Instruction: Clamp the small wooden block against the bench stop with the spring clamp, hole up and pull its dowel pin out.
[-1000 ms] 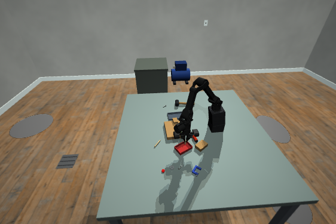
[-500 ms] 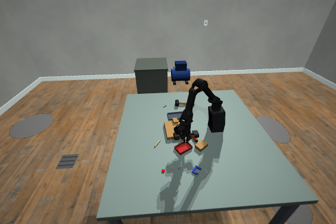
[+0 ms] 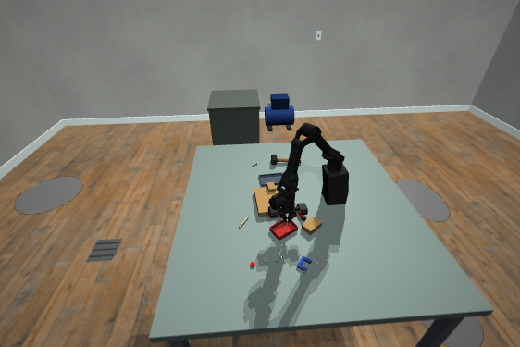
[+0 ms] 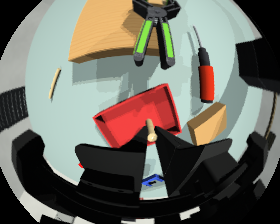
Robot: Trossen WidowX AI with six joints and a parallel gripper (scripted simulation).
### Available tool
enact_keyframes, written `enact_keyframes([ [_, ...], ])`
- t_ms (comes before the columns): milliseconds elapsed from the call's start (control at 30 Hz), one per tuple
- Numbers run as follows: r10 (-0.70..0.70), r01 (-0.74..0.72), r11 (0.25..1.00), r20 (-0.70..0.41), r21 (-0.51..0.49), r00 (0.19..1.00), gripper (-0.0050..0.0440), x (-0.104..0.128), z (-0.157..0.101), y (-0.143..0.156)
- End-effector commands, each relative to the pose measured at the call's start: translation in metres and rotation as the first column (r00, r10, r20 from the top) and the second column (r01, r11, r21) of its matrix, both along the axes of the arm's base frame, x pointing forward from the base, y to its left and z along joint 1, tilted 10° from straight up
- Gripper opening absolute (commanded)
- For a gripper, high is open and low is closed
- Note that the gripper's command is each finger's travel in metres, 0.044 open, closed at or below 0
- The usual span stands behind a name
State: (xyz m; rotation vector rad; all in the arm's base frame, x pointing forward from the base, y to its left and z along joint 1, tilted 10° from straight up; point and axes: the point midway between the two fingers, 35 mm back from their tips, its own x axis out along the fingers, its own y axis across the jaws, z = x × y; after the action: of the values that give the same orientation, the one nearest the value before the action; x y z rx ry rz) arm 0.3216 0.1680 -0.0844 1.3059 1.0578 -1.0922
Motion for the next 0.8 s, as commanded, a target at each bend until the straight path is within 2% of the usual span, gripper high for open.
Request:
enact_keyframes([
  [0, 0.002, -0.003, 1.0, -0.01, -0.006, 1.0, 0.0, -0.001, -0.006, -0.001],
  [767, 0.002, -0.003, 1.0, -0.01, -0.006, 1.0, 0.0, 0.001, -0.02, -0.001],
])
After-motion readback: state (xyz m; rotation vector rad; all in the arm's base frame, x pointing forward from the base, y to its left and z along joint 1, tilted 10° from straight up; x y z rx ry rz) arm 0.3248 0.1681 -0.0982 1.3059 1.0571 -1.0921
